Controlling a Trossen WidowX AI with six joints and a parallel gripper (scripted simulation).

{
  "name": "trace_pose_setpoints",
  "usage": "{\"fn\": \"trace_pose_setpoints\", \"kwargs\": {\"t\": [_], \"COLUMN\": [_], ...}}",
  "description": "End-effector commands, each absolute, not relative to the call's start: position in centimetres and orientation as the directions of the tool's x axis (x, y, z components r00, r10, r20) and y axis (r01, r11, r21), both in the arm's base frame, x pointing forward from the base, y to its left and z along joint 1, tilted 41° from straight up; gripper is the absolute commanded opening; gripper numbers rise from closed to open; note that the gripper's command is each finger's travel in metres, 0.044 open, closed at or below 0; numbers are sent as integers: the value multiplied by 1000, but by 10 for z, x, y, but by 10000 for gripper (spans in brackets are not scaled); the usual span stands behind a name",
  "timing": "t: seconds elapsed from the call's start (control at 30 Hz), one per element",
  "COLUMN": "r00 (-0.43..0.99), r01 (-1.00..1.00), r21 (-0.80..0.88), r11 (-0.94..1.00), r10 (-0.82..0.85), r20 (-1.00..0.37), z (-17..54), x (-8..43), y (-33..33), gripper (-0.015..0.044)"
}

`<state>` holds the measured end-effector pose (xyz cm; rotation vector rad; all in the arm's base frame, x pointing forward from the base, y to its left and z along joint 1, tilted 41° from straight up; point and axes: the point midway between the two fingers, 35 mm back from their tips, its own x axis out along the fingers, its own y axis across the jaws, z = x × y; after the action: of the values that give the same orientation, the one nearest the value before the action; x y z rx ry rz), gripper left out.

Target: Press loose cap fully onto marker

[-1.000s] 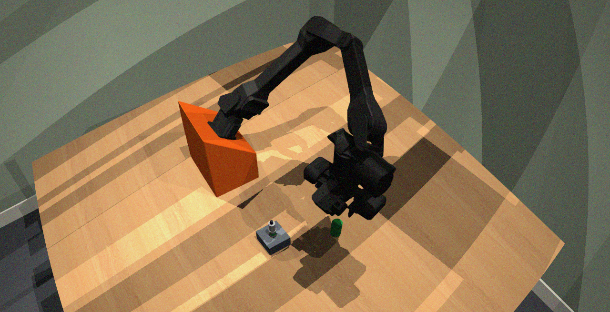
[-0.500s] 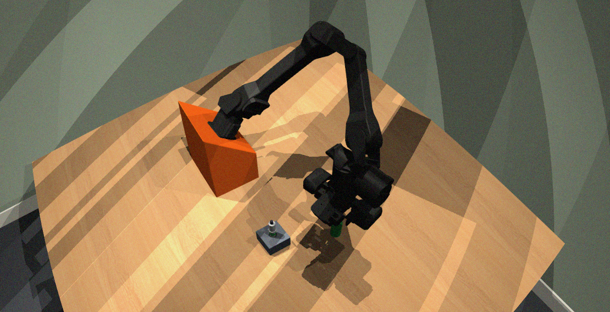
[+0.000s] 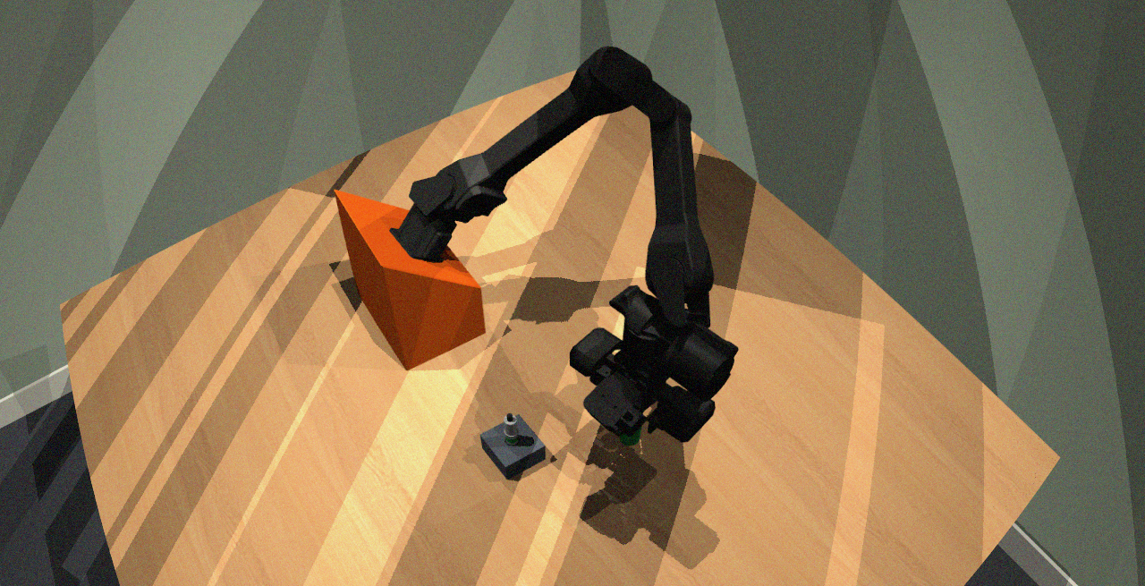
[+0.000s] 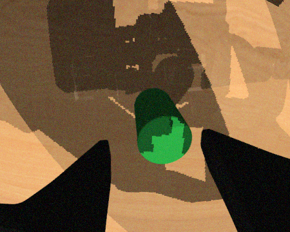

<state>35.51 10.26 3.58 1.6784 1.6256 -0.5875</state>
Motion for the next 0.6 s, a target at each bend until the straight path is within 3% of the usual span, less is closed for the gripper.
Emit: {"fn": "trace_pose_setpoints", "kwargs": {"t": [0.0,0.57], "r00": [92,94], "r01": [985,985], "r21": [164,166], "r11": [48,48], "r10": [654,655], "r20": [-751,-749], "z": [27,10], "x": [353,354], "y": [107,122], "gripper": [237,237]}}
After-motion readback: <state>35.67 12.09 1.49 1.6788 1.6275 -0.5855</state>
